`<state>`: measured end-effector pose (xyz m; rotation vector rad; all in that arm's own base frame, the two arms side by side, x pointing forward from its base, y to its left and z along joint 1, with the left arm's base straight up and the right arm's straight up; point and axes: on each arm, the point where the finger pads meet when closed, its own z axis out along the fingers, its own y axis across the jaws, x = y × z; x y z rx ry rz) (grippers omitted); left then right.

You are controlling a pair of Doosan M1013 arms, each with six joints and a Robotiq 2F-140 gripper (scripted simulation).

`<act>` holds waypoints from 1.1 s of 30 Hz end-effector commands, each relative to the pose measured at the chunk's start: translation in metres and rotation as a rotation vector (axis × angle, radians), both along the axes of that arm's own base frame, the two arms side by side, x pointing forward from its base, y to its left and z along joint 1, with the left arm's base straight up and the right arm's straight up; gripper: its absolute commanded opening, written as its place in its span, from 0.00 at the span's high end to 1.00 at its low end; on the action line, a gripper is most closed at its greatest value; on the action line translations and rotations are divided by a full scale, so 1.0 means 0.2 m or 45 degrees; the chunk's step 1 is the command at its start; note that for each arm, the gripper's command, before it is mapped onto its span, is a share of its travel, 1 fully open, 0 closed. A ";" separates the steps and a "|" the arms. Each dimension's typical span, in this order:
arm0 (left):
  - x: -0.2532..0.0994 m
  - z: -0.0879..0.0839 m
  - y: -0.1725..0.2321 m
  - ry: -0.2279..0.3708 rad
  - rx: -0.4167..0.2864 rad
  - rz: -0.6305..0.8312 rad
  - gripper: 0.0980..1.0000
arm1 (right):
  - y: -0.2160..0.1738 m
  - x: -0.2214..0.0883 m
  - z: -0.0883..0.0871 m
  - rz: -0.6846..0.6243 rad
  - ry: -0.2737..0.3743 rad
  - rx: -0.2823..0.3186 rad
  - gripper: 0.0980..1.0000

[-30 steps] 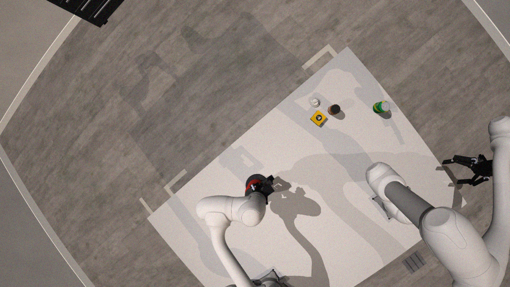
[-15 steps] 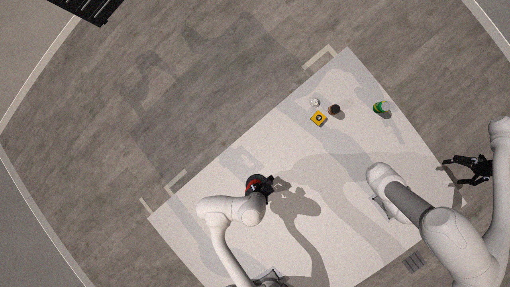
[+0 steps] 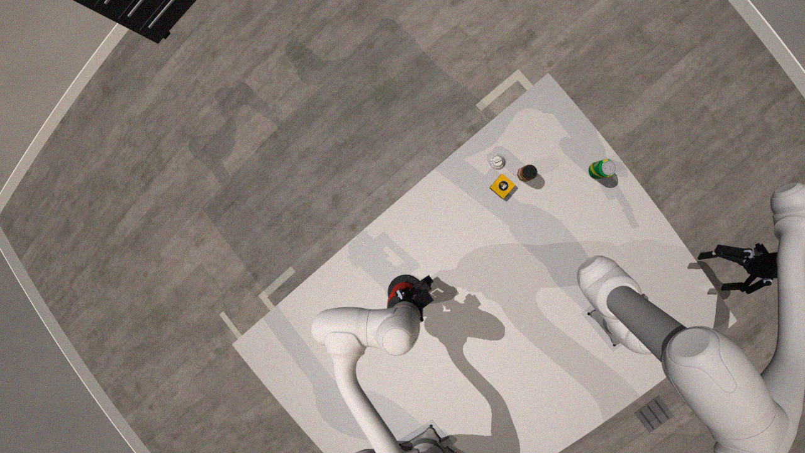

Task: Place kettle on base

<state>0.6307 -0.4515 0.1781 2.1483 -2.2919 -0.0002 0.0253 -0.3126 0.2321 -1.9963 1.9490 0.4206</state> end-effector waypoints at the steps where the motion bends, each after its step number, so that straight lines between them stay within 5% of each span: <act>1: 0.00 -0.01 0.00 -0.002 -0.001 0.000 1.00 | 0.00 0.00 0.00 0.000 -0.001 -0.001 0.00; 33: 0.00 -0.03 0.00 -0.002 -0.001 0.000 1.00 | 0.00 0.00 0.00 0.000 -0.001 -0.001 0.00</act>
